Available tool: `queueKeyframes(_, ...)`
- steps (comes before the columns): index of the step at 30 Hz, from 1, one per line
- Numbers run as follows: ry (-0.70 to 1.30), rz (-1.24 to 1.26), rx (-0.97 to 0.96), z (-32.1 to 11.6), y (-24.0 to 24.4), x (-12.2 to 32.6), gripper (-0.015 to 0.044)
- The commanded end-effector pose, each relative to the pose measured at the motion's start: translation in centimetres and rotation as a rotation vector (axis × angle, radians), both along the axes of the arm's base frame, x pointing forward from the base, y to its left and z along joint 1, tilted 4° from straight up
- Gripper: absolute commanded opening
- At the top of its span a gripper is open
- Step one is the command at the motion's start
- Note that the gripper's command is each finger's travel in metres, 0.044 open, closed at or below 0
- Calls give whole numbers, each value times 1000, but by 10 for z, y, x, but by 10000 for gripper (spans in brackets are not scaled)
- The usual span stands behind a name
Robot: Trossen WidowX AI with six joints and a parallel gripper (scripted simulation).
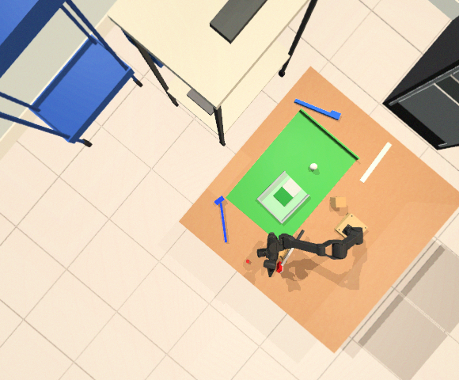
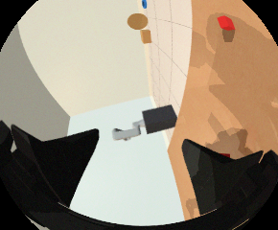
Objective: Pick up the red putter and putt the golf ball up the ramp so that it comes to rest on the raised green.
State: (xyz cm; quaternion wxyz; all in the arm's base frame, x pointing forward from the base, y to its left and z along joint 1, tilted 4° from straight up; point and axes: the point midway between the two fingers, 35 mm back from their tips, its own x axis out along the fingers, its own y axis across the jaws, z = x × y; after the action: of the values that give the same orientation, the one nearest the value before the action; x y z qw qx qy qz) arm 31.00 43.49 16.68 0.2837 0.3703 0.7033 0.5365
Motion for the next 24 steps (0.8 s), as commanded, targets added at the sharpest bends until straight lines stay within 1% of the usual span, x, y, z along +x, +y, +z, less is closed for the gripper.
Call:
queueKeyframes(1,-8,-7,4,1,0,1,426)
queueKeyframes(2,-31,-30,16,3,0,3,440)
queueKeyframes(7,-299,-226,72,13,-10,22,440)
queueKeyframes(13,-711,-350,3,8,-41,34,440)
queueKeyframes(17,-1002,-313,-98,-3,-73,31,440)
queueKeyframes(21,-1276,-162,-208,-16,-113,19,440)
queueKeyframes(24,-1359,-86,-240,-21,-128,12,440)
